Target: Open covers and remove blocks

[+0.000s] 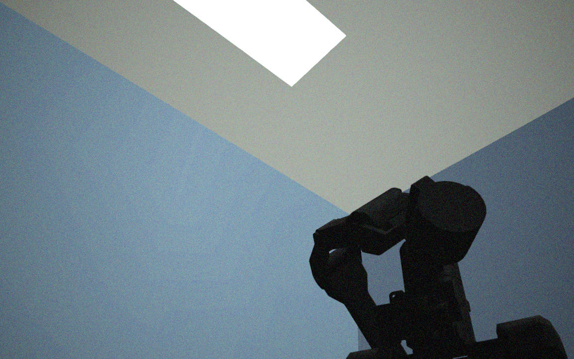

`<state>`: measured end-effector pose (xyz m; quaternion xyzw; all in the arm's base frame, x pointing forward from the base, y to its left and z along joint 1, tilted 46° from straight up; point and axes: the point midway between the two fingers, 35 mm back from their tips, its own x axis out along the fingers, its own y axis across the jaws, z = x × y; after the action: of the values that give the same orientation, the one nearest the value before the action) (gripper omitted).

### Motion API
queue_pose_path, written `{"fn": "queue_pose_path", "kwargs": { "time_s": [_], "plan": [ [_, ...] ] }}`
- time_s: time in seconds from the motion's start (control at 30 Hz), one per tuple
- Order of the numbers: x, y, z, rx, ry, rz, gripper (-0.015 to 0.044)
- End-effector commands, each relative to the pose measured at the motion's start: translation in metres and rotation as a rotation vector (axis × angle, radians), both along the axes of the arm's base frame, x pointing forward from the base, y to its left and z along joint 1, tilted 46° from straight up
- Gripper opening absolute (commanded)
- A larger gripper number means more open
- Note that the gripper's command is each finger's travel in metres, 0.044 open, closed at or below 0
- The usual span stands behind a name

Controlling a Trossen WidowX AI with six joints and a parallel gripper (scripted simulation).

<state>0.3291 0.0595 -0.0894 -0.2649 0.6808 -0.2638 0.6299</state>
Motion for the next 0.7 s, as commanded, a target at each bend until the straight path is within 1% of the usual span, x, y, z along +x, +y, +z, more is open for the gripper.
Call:
{"fn": "queue_pose_path", "kwargs": {
  "time_s": [0.0, 0.23, 0.67],
  "plan": [
    [0.037, -0.041, 0.038, 0.024, 0.485, 0.503, 0.0],
    [0.046, -0.058, 0.051, 0.036, 0.689, 0.7, 0.0],
    [0.047, -0.062, 0.055, 0.036, 0.696, 0.706, 0.0]
  ]
}}
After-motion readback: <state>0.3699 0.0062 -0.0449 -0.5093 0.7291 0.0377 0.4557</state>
